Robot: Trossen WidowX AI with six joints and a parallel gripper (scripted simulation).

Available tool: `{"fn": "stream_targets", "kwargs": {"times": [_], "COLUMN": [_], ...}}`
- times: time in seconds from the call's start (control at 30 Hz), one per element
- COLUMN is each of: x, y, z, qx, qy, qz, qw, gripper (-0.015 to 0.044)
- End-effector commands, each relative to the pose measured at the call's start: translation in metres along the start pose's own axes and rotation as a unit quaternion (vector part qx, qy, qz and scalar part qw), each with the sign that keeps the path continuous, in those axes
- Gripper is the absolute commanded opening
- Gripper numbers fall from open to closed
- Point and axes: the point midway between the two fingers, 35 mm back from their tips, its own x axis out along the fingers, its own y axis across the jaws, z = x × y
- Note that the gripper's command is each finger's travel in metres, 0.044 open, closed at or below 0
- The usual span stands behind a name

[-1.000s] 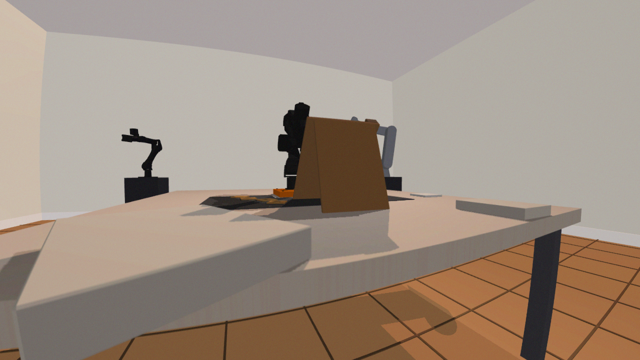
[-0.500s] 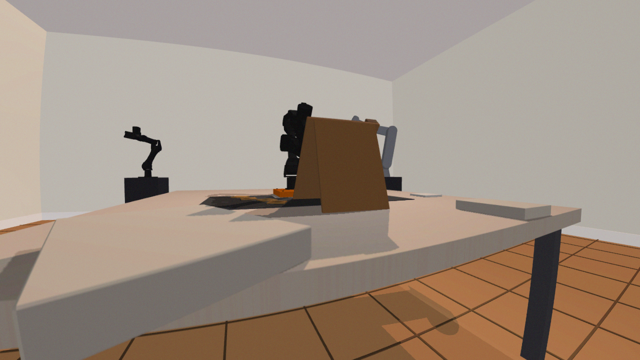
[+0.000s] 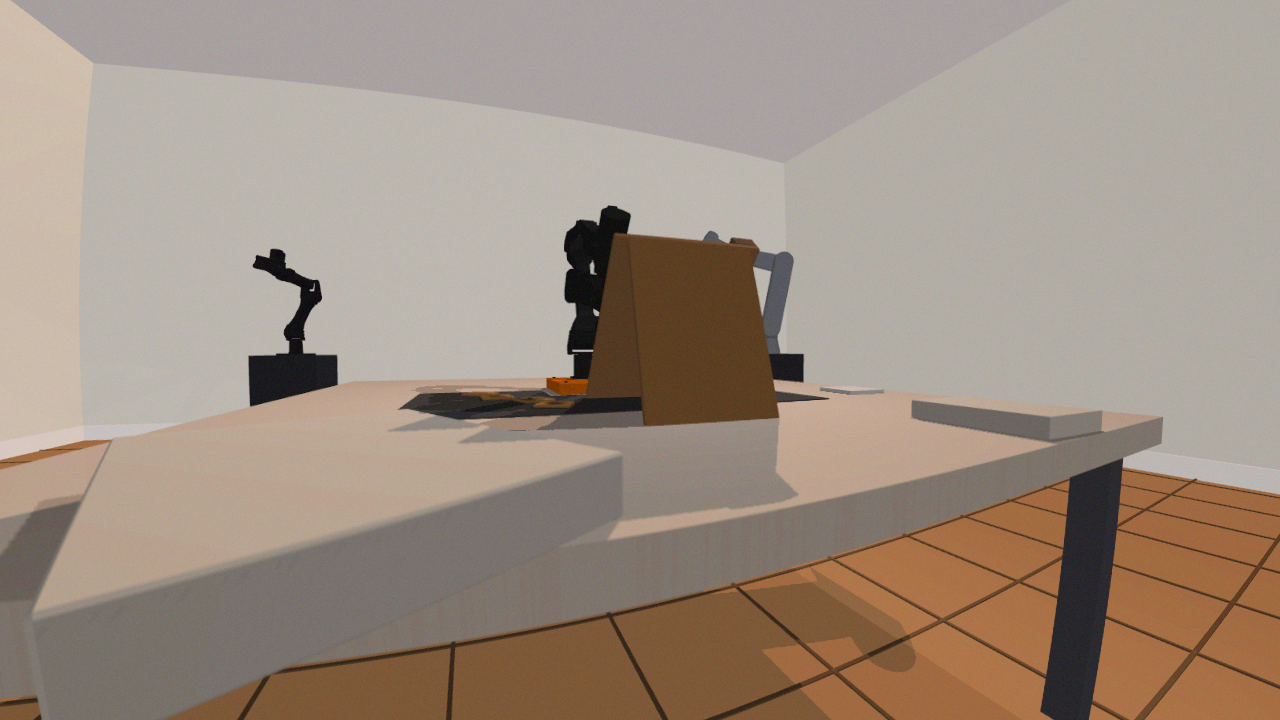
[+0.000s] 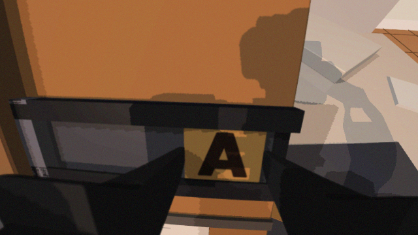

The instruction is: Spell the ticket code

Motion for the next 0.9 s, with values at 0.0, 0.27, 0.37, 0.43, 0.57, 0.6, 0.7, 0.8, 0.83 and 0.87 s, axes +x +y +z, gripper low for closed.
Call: {"fn": "stream_targets", "kwargs": {"times": [0.0,0.27,0.37,0.43,0.57,0.6,0.7,0.8,0.83,0.87], "x": [0.000,0.000,0.000,0.000,0.000,0.000,0.000,0.000,0.000,0.000], "y": [0.002,0.006,0.008,0.009,0.011,0.012,0.014,0.015,0.016,0.016], "z": [0.000,0.000,0.000,0.000,0.000,0.000,0.000,0.000,0.000,0.000], "qx": [0.002,0.002,0.002,0.003,0.003,0.003,0.003,0.003,0.003,0.003], "qy": [-0.001,-0.001,-0.001,-0.001,-0.001,-0.001,-0.001,-0.001,-0.001,-0.001], "qz": [-0.002,-0.001,-0.001,-0.001,-0.001,-0.001,-0.001,-0.001,-0.001,-0.001], "qw": [1.000,1.000,1.000,1.000,1.000,1.000,1.000,1.000,1.000,1.000], "gripper": [0.0000,0.0000,0.0000,0.0000,0.0000,0.0000,0.0000,0.0000,0.0000,0.0000]}}
